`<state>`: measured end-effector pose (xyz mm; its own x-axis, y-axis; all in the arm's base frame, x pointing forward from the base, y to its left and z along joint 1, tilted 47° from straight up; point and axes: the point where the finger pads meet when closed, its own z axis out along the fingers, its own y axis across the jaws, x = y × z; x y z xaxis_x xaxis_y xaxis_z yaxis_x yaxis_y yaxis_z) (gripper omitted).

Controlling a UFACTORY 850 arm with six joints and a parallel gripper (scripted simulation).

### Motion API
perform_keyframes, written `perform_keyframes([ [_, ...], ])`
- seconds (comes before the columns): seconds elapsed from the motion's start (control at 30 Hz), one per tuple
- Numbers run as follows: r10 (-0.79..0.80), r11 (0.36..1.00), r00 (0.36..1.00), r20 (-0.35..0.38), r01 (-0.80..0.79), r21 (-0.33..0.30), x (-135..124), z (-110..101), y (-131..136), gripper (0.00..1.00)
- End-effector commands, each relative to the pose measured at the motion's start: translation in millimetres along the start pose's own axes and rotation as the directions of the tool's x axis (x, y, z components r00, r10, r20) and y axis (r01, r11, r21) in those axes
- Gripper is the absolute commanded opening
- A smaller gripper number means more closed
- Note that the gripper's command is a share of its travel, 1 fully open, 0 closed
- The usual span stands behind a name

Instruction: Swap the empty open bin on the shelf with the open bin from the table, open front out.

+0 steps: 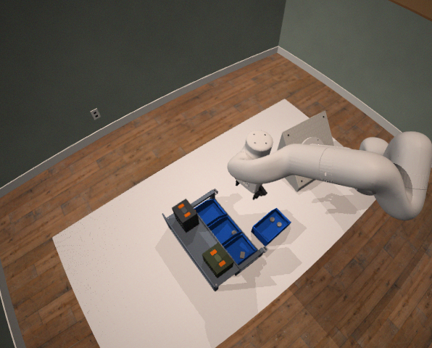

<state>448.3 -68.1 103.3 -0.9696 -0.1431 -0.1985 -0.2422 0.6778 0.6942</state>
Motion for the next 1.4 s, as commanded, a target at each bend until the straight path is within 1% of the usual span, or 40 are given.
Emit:
perform_keyframes([
  [0.0,0.061,0.998,0.998,-0.013,-0.061,-0.006,2.0,1.2,13.1,1.00],
  [0.57,0.144,0.989,0.989,-0.030,-0.145,-0.014,6.5,4.3,31.3,1.00],
  [1.37,0.155,0.988,0.987,-0.033,-0.156,-0.015,7.1,4.7,33.7,1.00],
])
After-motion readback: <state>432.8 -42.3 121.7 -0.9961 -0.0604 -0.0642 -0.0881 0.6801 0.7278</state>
